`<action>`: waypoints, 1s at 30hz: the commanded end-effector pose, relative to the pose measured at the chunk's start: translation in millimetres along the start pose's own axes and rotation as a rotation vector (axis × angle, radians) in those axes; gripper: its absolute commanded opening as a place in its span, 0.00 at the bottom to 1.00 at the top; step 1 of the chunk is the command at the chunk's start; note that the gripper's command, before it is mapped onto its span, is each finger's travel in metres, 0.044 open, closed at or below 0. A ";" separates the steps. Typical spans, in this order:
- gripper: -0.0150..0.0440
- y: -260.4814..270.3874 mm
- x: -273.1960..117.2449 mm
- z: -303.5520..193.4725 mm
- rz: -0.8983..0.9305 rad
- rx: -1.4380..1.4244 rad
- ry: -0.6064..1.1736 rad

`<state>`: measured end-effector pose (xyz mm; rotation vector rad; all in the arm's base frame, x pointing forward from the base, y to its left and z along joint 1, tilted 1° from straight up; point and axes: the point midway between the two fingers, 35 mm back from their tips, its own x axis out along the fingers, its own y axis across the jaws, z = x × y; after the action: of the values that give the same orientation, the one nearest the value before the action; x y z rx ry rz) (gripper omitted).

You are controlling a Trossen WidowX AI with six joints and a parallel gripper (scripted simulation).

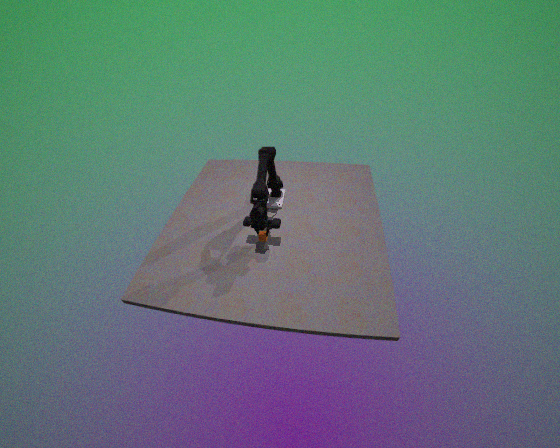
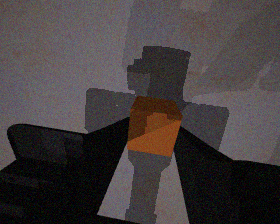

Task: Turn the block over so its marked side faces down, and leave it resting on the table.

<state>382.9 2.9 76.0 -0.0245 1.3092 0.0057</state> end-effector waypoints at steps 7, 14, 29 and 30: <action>0.25 0.1 -1.3 -0.5 0.001 -0.002 -0.146; 0.25 0.1 -1.9 -3.5 0.001 -0.003 -0.247; 0.25 0.0 10.5 -1.6 0.001 -0.002 -0.398; 0.25 0.0 12.7 -1.0 0.001 -0.002 -0.414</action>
<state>382.7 2.3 68.4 -0.0209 0.9312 0.0063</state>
